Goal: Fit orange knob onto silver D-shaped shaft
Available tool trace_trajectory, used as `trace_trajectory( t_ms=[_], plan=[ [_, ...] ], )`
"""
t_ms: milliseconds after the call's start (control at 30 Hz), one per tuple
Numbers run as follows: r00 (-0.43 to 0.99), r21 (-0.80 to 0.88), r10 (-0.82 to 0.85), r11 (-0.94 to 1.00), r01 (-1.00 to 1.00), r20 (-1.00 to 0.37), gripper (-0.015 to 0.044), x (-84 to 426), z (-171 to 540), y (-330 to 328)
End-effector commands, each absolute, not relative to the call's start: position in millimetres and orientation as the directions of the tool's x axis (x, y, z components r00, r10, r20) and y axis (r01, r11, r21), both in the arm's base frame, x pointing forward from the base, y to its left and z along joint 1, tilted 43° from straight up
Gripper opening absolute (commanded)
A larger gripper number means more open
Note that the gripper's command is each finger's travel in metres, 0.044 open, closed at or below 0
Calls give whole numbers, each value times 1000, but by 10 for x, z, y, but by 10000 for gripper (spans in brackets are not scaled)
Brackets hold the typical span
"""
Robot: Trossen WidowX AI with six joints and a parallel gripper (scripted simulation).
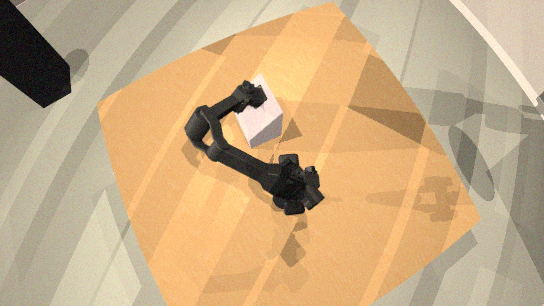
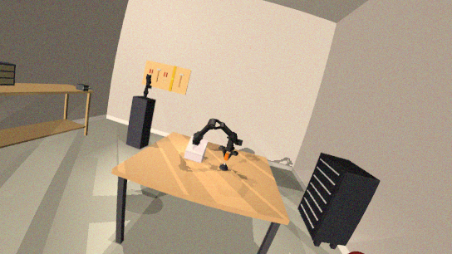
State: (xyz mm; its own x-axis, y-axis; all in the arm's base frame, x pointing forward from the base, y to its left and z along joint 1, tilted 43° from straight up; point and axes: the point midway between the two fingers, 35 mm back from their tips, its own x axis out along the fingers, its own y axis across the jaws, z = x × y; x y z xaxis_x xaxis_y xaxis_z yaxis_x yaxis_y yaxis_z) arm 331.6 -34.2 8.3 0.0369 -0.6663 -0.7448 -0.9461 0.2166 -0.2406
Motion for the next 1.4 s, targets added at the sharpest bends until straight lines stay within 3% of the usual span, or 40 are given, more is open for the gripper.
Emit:
trace_trajectory(
  t_ms=[0, 1367],
  plan=[
    [40, -245, -674, 213, -946, -738, 0, 3318, 153, -470],
    [40, -249, -675, 217, -944, -736, 0, 3333, -20, -671]
  ],
)
